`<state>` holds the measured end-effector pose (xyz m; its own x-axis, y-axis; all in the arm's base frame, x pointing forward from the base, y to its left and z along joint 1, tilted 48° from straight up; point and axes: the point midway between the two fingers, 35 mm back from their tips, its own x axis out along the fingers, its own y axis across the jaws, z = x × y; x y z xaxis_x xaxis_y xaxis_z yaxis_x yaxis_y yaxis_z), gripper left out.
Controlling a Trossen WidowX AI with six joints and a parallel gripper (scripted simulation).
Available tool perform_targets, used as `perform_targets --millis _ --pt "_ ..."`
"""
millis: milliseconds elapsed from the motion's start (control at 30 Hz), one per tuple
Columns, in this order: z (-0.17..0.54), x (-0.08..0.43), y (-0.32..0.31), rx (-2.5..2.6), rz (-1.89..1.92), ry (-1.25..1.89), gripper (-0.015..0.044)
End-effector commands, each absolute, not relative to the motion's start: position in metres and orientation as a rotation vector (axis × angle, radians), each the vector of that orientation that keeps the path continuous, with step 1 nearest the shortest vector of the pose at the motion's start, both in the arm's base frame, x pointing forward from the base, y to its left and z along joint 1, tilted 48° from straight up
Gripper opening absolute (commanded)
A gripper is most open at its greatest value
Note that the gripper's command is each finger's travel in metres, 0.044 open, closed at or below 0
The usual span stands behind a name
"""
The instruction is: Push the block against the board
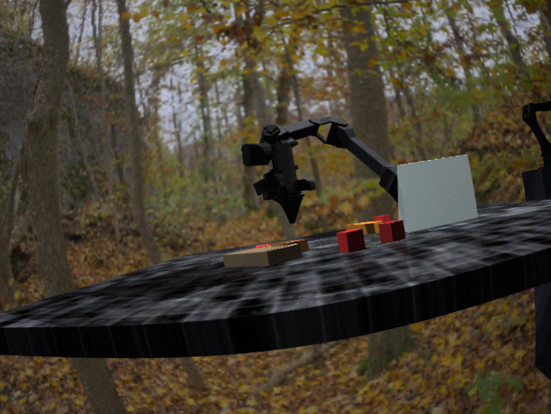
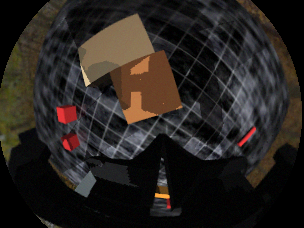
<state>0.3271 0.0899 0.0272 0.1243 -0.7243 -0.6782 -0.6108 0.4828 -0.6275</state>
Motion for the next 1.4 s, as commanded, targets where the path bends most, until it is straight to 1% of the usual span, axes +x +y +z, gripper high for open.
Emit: perform_targets --millis 0,867,1067,1167,1233,1367 --pt "0.027 0.337 0.090 -1.113 -0.210 1.537 0.0000" --pt "0.019 0.409 0.101 -0.385 -0.818 1.221 0.0000" --pt "0.016 0.423 0.101 -0.220 -0.935 1.126 0.0000" --pt "0.016 0.423 0.101 -0.220 -0.935 1.126 0.0000" --pt "0.010 0.425 0.094 -0.217 -0.937 1.125 0.0000" --pt "-0.019 0.431 0.062 -0.204 -0.948 1.114 0.0000"
